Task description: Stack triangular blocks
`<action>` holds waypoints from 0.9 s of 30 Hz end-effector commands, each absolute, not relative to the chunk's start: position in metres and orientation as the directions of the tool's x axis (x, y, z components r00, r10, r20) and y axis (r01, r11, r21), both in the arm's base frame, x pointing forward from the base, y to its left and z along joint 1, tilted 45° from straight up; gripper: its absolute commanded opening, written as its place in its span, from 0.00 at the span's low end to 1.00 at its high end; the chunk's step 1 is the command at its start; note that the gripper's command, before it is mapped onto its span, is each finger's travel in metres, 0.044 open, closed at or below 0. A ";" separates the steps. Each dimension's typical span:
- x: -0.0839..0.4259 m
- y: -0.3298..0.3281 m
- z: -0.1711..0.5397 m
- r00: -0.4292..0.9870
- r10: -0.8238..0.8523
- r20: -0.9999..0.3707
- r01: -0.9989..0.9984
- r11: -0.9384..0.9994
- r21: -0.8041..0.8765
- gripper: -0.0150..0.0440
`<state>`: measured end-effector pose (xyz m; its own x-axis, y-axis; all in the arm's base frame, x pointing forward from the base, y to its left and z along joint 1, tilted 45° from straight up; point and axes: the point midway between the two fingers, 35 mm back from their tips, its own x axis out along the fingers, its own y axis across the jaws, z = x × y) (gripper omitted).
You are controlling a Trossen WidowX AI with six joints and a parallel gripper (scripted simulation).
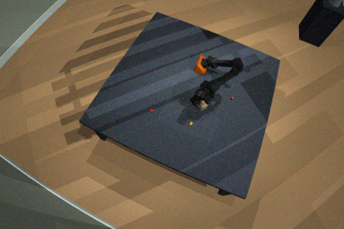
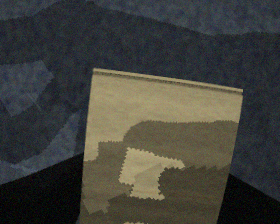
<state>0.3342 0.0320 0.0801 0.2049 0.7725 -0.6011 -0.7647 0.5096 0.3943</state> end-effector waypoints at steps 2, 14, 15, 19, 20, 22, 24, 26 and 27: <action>0.335 0.033 0.080 0.207 0.775 -0.597 -0.764 0.509 0.397 0.25; 0.334 0.032 0.080 0.205 0.773 -0.601 -0.765 0.510 0.394 0.39; 0.334 0.032 0.080 0.205 0.773 -0.601 -0.765 0.510 0.394 0.43; 0.334 0.032 0.080 0.205 0.773 -0.601 -0.765 0.510 0.394 0.61; 0.334 0.032 0.080 0.205 0.773 -0.601 -0.765 0.510 0.394 0.65; 0.334 0.032 0.080 0.205 0.773 -0.601 -0.765 0.510 0.394 0.74; 0.334 0.032 0.080 0.205 0.773 -0.601 -0.765 0.510 0.394 0.83; 0.334 0.032 0.080 0.205 0.773 -0.601 -0.765 0.510 0.394 0.92; 0.334 0.032 0.080 0.205 0.773 -0.601 -0.765 0.510 0.394 0.97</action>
<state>0.3342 0.0324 0.0800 0.2050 0.7727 -0.6007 -0.7645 0.5096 0.3947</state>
